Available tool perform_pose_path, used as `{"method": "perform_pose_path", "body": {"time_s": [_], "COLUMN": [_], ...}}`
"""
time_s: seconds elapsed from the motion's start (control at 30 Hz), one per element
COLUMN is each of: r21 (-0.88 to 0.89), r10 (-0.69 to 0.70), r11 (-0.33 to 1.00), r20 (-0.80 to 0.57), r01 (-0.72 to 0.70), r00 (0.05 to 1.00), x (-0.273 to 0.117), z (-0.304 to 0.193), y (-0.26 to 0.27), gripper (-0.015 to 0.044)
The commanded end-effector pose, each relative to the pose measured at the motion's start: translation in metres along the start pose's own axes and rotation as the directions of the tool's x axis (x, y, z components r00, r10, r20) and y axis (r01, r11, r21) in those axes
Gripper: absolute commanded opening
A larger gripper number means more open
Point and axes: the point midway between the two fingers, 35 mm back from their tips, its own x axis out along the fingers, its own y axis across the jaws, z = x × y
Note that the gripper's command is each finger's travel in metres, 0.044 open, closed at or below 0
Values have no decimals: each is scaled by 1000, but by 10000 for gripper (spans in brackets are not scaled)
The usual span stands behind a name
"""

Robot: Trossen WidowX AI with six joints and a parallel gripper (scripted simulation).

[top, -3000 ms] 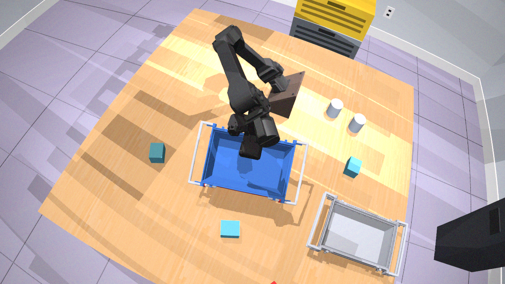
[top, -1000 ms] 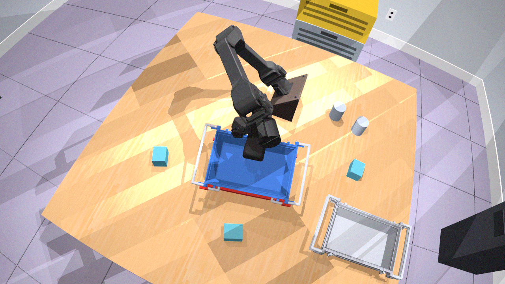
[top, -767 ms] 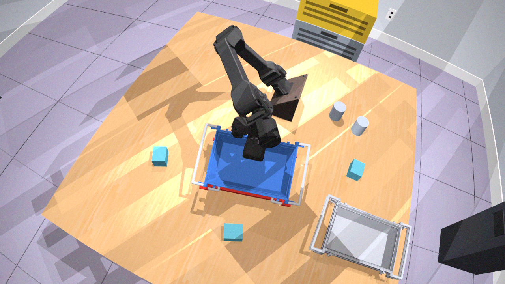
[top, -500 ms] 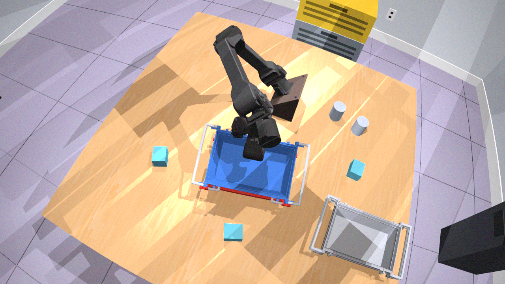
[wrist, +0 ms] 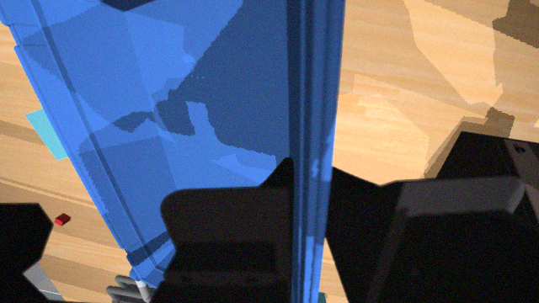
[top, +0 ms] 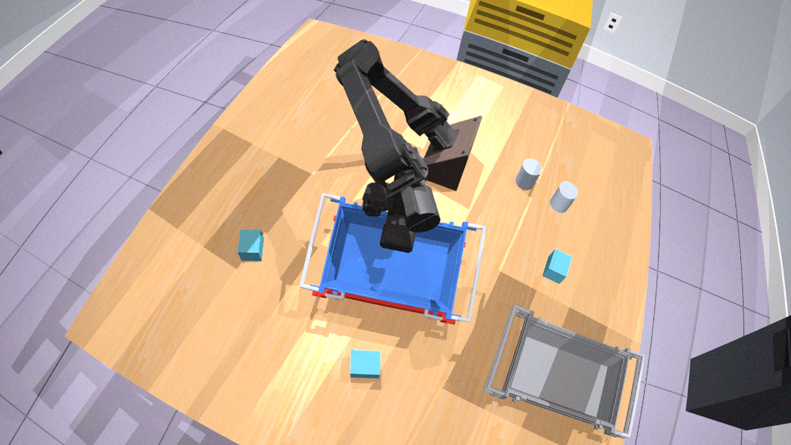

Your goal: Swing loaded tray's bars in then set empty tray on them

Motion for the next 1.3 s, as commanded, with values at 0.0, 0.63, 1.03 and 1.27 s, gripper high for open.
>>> {"method": "perform_pose_path", "body": {"time_s": [0.0, 0.63, 1.03, 1.27], "r21": [0, 0, 0, 0], "r10": [-23, -20, -23, -23], "r11": [1000, 1000, 1000, 1000], "r20": [-3, -2, -3, -3], "r01": [23, 20, 23, 23], "r00": [1000, 1000, 1000, 1000], "x": [5, 11, 13, 13], "z": [1, 1, 1, 1], "y": [-4, -7, -8, -8], "gripper": [0, 0, 0, 0]}}
